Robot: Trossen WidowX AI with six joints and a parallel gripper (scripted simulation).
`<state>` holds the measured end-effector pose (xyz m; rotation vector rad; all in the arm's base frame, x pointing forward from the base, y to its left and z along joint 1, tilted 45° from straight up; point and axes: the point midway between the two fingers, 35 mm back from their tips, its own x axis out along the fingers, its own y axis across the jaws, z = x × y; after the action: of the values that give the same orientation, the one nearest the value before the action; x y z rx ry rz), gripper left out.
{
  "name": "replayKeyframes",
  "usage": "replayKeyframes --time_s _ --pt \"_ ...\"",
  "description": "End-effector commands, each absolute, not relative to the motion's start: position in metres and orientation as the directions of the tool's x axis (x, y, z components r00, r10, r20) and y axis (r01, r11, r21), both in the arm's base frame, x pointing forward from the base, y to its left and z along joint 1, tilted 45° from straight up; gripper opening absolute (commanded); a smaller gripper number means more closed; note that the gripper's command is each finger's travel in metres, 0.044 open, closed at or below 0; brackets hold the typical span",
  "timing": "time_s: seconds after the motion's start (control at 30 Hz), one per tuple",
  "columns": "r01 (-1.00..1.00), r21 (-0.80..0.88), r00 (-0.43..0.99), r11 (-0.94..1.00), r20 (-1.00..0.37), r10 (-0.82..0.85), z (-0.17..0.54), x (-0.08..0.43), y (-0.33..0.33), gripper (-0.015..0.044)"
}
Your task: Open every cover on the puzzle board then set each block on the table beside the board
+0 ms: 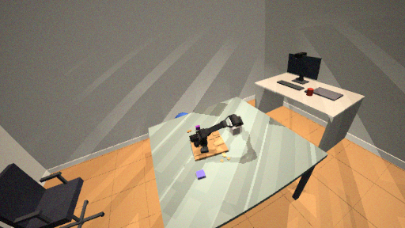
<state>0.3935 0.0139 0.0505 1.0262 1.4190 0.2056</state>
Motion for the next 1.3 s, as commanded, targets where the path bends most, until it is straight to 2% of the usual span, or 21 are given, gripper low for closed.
replayKeyframes --time_s 0.0,0.5,0.83,1.27 --pt "0.437 0.683 0.21 0.585 -0.71 0.672 0.0486 0.3927 0.0147 0.0144" --pt "0.437 0.684 0.21 0.585 -0.71 0.673 0.0415 0.3948 0.0216 0.0144" --pt "0.429 0.687 0.213 0.587 -0.708 0.673 0.0438 0.3961 0.021 0.008" --pt "0.431 0.685 0.212 0.587 -0.709 0.672 0.0511 0.3941 0.0131 0.008"
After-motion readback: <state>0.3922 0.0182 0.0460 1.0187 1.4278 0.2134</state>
